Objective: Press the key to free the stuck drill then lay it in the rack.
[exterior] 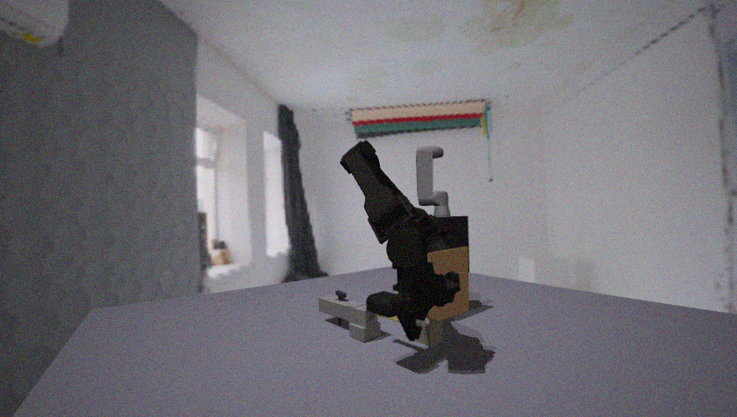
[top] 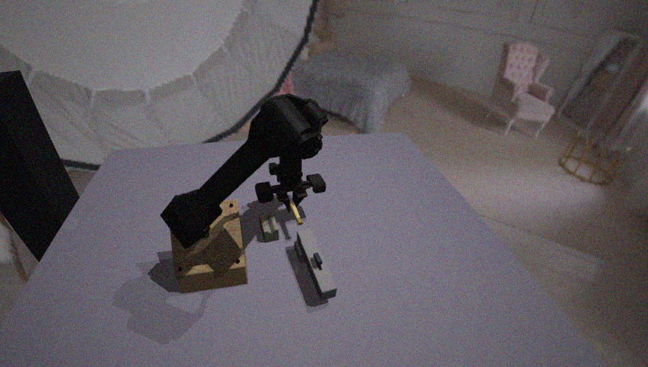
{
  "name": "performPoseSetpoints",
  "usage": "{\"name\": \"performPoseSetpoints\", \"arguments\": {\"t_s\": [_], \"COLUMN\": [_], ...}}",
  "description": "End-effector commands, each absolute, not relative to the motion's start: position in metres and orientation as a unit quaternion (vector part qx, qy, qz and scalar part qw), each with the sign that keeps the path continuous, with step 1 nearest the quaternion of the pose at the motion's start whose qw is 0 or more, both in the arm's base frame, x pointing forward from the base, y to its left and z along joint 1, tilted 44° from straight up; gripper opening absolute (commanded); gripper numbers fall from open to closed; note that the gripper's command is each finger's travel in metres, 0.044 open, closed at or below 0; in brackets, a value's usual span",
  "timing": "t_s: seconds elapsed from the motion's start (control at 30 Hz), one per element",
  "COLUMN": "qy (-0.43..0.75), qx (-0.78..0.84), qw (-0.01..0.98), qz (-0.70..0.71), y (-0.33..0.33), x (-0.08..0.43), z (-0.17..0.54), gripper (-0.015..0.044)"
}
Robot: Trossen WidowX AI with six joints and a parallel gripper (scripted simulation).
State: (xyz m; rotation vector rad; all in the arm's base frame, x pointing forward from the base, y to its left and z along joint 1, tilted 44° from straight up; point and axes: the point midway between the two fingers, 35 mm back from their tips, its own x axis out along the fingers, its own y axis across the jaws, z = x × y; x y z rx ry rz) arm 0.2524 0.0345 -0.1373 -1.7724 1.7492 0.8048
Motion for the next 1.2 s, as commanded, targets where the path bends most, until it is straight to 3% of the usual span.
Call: {"name": "performPoseSetpoints", "arguments": {"t_s": [0.0, 1.17], "qy": [0.645, 0.645], "qx": [-0.653, -0.653], "qw": [0.263, 0.263], "qz": [0.297, 0.297], "y": [0.037, 0.044], "x": [0.253, 0.25], "z": [-0.135, -0.124], "gripper": [0.0, 0.0]}}
